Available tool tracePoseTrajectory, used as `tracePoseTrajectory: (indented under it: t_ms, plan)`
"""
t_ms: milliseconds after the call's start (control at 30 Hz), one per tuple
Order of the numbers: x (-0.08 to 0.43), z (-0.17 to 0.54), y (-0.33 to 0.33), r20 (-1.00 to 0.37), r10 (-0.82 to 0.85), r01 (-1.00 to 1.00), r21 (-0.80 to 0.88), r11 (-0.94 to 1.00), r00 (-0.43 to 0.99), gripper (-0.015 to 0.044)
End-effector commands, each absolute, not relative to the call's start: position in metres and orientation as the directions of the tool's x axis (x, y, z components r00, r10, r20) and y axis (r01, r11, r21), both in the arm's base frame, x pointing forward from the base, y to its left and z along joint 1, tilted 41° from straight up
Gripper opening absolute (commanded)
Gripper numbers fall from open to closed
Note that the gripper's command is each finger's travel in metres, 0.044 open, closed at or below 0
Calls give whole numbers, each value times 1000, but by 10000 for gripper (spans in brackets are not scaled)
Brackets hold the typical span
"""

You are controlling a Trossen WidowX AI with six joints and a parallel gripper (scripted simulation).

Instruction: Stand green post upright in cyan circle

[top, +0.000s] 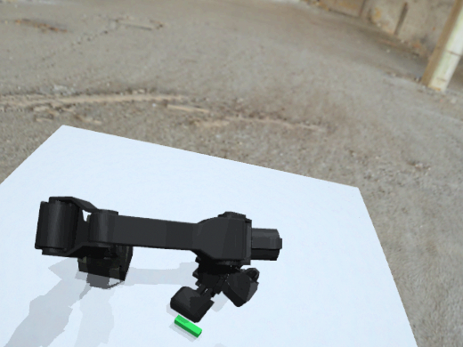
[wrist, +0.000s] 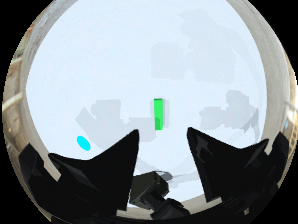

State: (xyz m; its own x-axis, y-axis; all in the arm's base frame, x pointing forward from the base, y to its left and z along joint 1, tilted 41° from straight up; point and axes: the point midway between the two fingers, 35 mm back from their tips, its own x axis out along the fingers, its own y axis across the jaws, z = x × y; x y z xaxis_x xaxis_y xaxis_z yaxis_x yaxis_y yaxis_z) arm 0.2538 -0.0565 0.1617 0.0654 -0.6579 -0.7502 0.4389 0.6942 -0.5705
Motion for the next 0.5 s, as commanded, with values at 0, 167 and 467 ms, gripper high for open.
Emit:
tracePoseTrajectory:
  t_ms: [0, 167, 467]
  plan:
    - [258, 137, -74, -756, -653, 428, -575, 697, 48, 233]
    - [260, 100, -107, -754, -655, 429, -576, 696, 50, 233]
    - [255, 77, -131, -747, -664, 429, -584, 689, 49, 233]
